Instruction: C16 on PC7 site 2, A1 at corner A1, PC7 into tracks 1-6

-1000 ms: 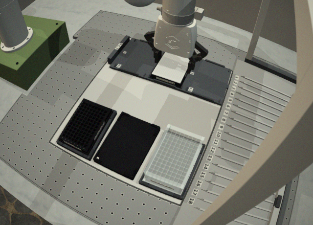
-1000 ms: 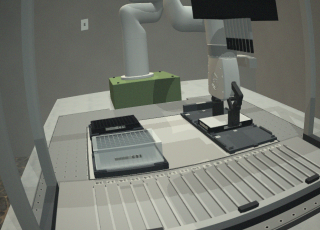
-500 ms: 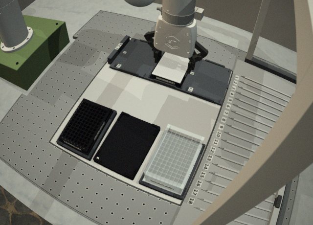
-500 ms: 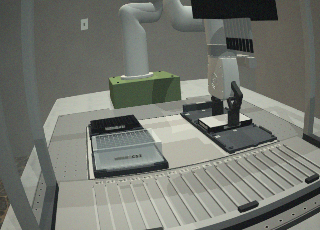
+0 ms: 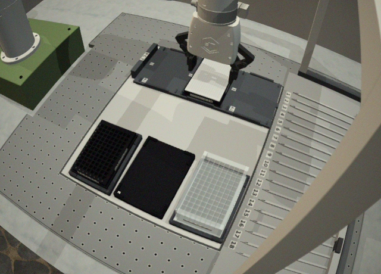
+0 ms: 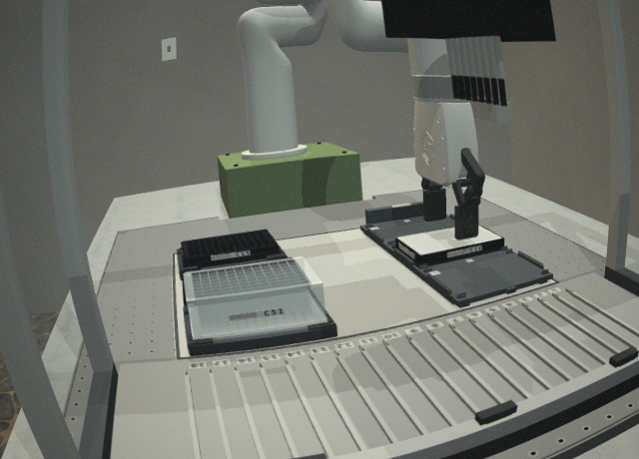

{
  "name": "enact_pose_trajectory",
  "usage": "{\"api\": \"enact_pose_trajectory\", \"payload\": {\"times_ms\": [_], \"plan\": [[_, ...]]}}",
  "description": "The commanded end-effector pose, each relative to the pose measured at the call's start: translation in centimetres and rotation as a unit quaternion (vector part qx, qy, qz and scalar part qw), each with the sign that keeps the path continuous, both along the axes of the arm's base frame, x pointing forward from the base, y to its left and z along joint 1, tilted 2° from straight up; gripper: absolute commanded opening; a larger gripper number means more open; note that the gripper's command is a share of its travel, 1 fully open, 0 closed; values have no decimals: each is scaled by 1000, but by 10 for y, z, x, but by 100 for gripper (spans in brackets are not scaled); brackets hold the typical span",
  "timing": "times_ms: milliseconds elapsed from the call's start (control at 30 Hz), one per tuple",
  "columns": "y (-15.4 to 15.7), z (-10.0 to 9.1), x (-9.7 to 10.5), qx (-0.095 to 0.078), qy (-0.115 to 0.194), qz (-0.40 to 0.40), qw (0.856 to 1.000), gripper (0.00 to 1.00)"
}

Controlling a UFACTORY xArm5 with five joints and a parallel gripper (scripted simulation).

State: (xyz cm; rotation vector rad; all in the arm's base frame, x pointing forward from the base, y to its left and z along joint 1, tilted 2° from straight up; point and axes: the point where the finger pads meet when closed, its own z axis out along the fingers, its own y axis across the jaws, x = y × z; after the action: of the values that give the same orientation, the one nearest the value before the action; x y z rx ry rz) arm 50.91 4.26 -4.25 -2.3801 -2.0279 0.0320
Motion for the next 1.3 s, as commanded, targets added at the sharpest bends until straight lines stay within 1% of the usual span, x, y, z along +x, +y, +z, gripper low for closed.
{"api": "enact_pose_trajectory", "payload": {"times_ms": [0, 1267], "plan": [[0, 8, 2, 0, -2, 0, 1000, 100], [0, 65, 3, 0, -3, 0, 1000, 100]]}}
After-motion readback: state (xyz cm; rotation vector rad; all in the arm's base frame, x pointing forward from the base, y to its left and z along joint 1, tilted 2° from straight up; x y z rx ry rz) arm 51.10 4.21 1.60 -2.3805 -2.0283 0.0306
